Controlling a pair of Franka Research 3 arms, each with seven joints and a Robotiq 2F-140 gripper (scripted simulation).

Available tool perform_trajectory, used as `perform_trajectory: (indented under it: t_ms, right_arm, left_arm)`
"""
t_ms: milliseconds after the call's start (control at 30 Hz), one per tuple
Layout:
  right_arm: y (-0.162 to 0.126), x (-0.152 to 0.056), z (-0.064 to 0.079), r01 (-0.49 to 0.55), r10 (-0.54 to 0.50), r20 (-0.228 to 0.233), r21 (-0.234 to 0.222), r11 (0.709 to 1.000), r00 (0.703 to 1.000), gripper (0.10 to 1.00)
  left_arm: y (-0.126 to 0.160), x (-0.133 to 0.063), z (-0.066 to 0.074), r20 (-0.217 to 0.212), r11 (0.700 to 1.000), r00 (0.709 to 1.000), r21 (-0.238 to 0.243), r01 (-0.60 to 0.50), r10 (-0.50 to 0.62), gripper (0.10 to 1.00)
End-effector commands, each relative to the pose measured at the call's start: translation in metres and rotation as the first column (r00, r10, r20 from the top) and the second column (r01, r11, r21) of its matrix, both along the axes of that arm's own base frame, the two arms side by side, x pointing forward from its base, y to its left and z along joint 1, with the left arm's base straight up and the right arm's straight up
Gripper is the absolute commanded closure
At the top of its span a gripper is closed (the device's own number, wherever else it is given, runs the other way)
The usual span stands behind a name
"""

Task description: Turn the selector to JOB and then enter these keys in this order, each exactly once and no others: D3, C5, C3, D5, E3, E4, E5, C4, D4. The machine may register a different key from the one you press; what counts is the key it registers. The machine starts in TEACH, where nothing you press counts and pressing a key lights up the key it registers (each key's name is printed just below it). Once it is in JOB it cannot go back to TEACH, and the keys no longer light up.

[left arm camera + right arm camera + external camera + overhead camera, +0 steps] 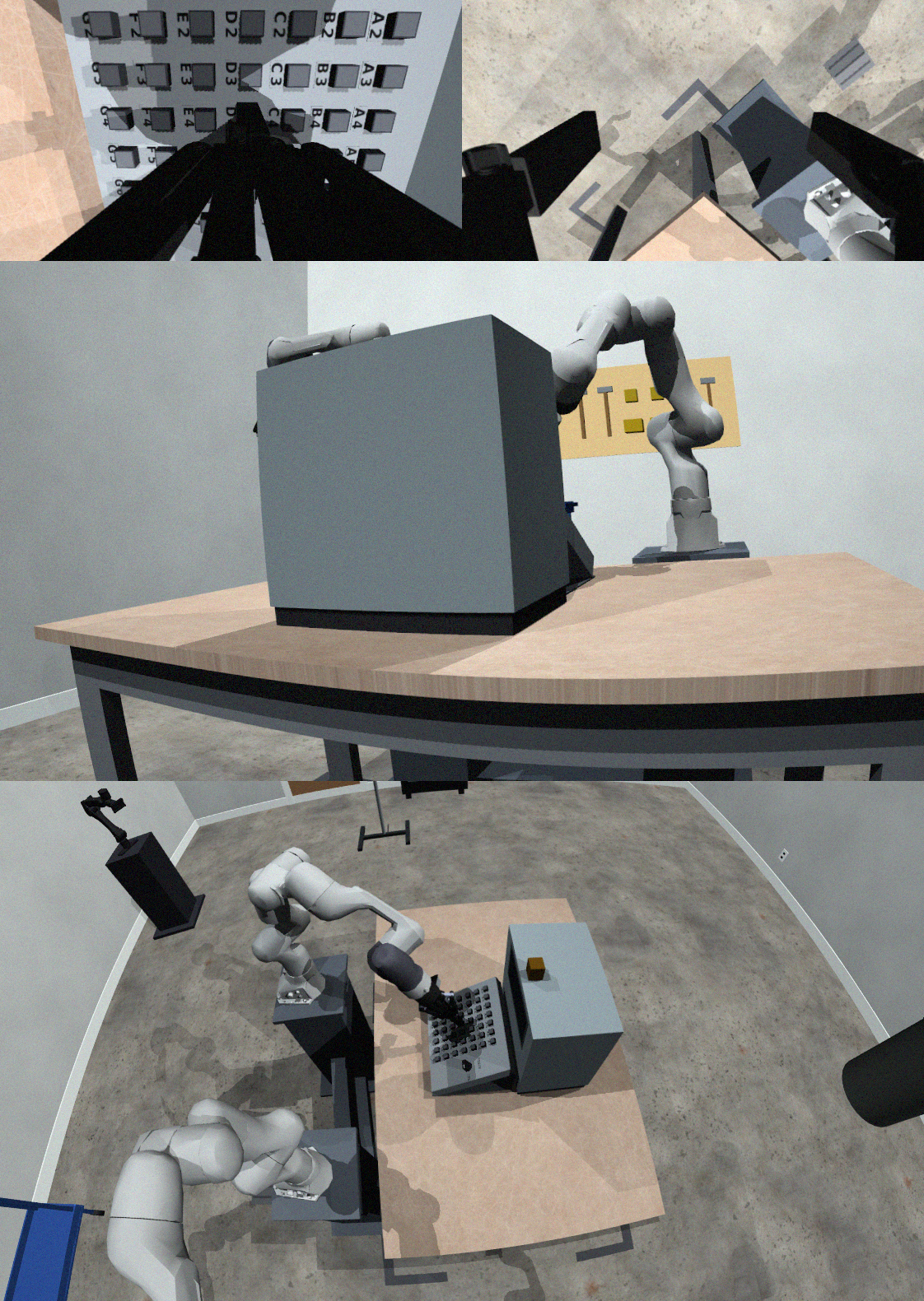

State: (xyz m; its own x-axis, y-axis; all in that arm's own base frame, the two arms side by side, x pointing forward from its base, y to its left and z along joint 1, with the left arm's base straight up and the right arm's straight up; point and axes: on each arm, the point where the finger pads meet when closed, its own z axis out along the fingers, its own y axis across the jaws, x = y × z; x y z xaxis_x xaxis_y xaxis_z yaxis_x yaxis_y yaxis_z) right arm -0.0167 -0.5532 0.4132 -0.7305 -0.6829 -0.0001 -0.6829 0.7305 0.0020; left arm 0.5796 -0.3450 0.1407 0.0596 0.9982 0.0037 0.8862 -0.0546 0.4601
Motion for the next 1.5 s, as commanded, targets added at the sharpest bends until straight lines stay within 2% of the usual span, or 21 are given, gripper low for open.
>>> perform_trajectory:
  t_ms: [0,667,1067,1167,1367,1467]
  right_arm:
    - [-0.001,0.0,0.0,-0.004,0.004,0.001,-0.002,1.0,1.0,0.098]
    - [-0.001,0.0,0.0,-0.004,0.004,0.001,-0.002,1.0,1.0,0.098]
    - [-0.001,0.0,0.0,-0.004,0.004,0.001,-0.002,1.0,1.0,0.098]
    - [-0.001,0.0,0.0,-0.004,0.004,0.001,-0.002,1.0,1.0,0.098]
    - [-0.001,0.0,0.0,-0.004,0.004,0.001,-0.002,1.0,1.0,0.098]
    - [-0.001,0.0,0.0,-0.004,0.004,0.001,-0.002,1.0,1.0,0.098]
  left_arm:
    - [-0.001,0.0,0.003,0.004,1.0,1.0,-0.004,-0.002,0.002,0.999]
    - [0.0,-0.012,0.027,0.004,1.0,1.0,-0.004,-0.002,0.002,0.999]
    - [0.0,-0.013,0.03,0.004,1.0,1.0,-0.004,-0.002,0.002,0.999]
    - [0.004,-0.005,0.034,0.004,1.0,1.0,-0.004,-0.002,0.002,0.999]
    - [0.025,0.037,0.055,0.004,1.0,1.0,-0.004,-0.002,0.002,0.999]
    - [0.03,0.048,0.061,0.004,1.0,1.0,-0.004,-0.002,0.002,0.999]
